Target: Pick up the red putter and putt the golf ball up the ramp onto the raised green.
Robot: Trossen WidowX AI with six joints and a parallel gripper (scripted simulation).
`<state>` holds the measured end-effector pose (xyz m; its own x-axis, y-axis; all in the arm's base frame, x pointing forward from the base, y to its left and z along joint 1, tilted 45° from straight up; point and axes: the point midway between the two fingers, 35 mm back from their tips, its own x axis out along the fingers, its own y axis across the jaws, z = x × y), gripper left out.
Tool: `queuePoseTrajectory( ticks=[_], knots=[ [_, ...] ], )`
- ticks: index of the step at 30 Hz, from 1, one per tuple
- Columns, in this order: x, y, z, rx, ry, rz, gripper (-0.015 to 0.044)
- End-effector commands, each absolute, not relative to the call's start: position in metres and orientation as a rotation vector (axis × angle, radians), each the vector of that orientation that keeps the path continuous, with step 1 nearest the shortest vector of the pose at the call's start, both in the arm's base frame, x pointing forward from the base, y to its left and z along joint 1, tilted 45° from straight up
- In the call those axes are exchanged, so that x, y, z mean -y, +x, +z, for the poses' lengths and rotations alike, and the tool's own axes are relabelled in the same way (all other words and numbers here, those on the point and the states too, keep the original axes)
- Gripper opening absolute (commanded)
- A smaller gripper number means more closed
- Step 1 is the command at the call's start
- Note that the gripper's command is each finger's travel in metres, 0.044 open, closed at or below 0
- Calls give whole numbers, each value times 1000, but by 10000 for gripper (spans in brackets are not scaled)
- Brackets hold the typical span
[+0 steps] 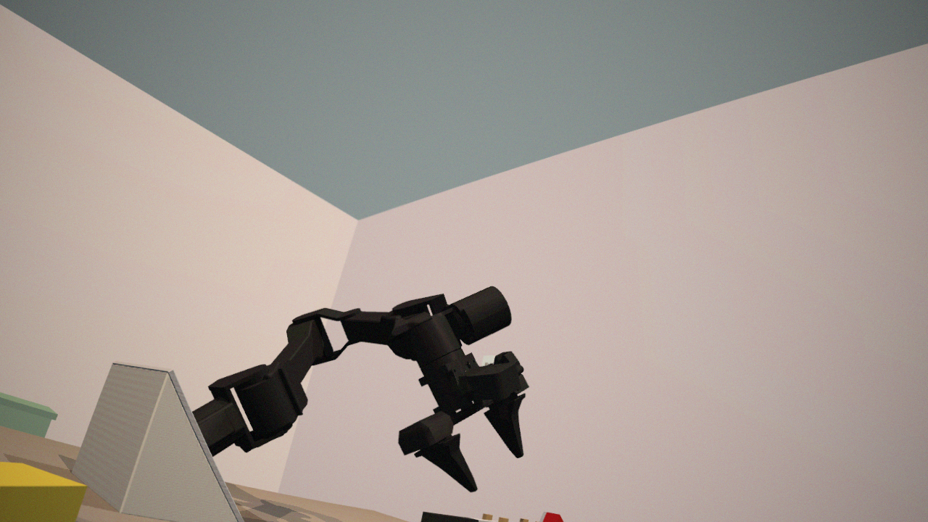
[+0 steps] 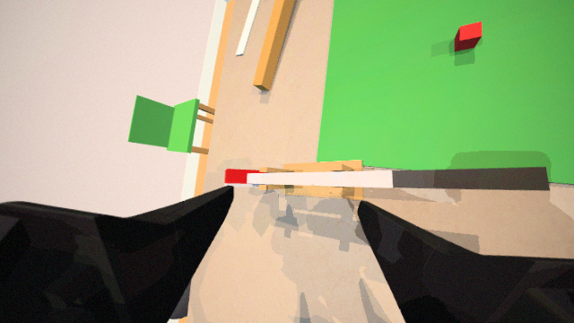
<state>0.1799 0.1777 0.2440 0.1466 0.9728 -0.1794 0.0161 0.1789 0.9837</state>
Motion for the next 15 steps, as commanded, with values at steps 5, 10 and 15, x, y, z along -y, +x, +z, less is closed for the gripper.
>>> queuePoseTrajectory(
  ticks=[5, 10, 15],
  knots=[
    [-169, 211, 212, -996, 665, 1055, 440],
    [-163, 218, 197, -905, 372, 1172, 440],
    [-156, 222, 184, -806, 98, 1315, 440]
  ],
)
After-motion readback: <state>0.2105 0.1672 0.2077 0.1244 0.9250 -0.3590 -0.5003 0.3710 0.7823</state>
